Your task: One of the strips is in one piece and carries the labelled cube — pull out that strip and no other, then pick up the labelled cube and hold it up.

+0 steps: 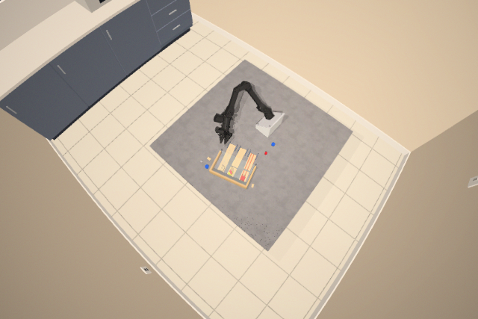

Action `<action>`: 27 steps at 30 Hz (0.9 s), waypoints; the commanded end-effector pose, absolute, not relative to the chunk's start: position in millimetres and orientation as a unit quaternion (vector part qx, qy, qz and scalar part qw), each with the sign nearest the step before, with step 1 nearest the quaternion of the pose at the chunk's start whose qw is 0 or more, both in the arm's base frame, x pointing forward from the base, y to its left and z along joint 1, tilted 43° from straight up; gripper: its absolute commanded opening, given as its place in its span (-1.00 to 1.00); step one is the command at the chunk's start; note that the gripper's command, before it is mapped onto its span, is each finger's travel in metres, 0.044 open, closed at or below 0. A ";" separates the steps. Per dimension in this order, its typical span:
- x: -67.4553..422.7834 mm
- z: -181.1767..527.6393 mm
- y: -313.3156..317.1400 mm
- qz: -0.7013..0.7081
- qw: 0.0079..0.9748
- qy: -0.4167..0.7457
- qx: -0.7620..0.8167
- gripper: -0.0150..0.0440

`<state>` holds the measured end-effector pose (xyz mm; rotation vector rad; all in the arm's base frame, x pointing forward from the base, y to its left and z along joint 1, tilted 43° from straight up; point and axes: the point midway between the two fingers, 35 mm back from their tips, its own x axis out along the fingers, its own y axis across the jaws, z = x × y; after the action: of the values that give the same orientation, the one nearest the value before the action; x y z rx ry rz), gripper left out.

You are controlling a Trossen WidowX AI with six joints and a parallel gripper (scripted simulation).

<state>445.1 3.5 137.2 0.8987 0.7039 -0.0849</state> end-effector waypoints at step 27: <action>287.6 74.6 139.6 -0.015 0.890 0.263 -0.372 0.86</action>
<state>289.1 140.7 70.6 -0.7565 0.5616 -0.0221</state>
